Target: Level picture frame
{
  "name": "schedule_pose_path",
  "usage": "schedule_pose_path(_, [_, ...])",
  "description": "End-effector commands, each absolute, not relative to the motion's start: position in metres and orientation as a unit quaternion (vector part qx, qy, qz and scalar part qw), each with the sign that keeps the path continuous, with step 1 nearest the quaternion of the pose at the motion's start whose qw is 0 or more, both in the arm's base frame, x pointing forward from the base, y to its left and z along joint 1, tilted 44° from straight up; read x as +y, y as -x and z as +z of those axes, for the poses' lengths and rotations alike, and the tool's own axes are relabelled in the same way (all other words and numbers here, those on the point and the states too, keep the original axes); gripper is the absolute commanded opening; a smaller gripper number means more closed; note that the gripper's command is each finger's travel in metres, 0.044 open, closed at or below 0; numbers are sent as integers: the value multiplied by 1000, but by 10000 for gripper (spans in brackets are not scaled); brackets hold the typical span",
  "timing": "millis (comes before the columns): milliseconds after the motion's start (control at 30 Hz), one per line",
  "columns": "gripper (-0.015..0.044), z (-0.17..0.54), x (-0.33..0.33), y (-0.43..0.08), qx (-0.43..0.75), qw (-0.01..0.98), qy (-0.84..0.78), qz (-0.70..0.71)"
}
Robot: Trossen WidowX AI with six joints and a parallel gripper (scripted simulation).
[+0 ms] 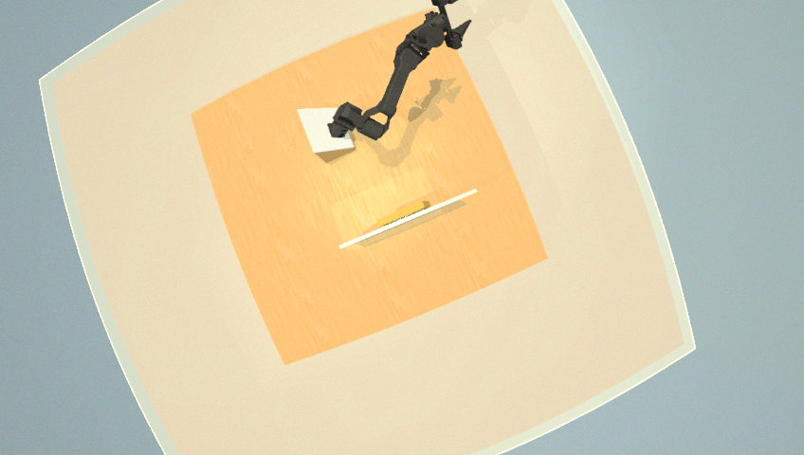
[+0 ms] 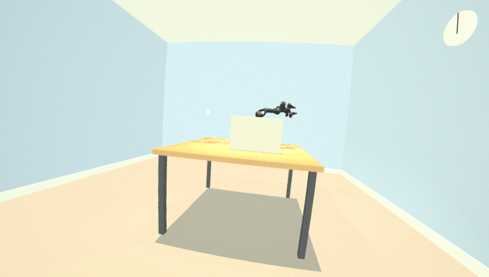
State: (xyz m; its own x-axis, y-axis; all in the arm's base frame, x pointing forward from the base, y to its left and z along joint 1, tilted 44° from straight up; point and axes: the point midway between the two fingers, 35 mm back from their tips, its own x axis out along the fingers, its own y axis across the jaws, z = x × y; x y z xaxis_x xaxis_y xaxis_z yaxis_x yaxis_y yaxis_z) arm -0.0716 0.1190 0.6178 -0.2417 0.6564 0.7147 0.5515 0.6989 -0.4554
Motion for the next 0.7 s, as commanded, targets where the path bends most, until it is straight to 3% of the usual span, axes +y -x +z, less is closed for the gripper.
schedule_pose_path(0, [374,617,119,71,-785,483,383,58])
schedule_pose_path(167, [260,600,129,57,-757,532,354,139])
schedule_pose_path(667, [260,523,159,-7,-556,699,210,398])
